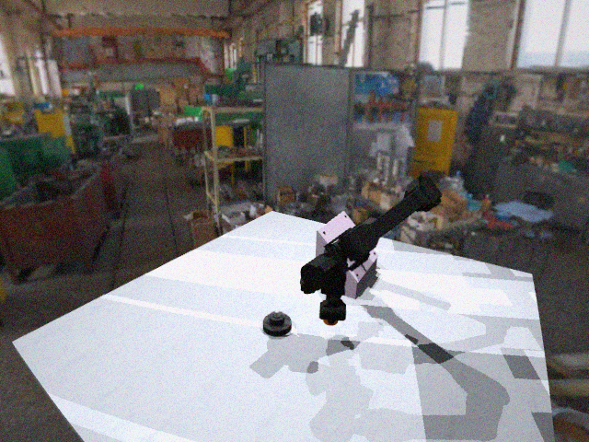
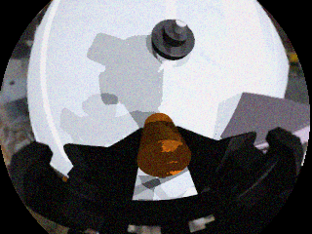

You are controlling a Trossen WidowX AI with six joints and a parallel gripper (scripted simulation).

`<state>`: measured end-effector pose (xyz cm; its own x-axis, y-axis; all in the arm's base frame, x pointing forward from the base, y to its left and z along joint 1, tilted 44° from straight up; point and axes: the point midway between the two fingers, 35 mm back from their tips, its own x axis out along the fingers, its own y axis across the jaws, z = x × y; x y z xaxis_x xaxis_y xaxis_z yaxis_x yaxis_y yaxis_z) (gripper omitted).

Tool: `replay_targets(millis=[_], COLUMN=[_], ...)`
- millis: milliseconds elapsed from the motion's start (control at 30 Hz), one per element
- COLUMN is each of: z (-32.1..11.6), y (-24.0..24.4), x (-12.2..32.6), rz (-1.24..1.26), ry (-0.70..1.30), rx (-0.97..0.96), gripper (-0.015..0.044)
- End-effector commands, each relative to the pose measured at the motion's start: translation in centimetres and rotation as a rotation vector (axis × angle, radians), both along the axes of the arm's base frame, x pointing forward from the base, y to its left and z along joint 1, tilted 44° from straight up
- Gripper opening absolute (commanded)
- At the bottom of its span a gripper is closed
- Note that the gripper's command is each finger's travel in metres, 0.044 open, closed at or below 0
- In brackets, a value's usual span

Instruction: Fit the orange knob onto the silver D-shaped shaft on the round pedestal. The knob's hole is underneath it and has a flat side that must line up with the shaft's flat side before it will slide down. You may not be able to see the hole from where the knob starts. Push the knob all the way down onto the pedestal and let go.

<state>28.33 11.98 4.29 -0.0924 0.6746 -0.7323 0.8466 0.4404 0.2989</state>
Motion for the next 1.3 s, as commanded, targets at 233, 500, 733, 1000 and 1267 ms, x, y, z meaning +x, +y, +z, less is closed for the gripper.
replay_targets(millis=[233, 500, 733, 1000, 1267], z=[2.7, 4.5, 4.5, 2.5, 0.4], y=[-2.6, -4.5, -5.0, -6.0, -7.1], x=[0.6, 0.5, 0.7, 1.8, 2.8], rz=[-0.003, -0.002, -0.003, -0.003, -0.003], ry=[-0.017, -0.016, -0.016, -0.018, -0.018], rx=[0.001, 0.007, 0.008, 0.005, 0.003], gripper=[0.0, 0.0, 0.0, 0.0, 0.0])
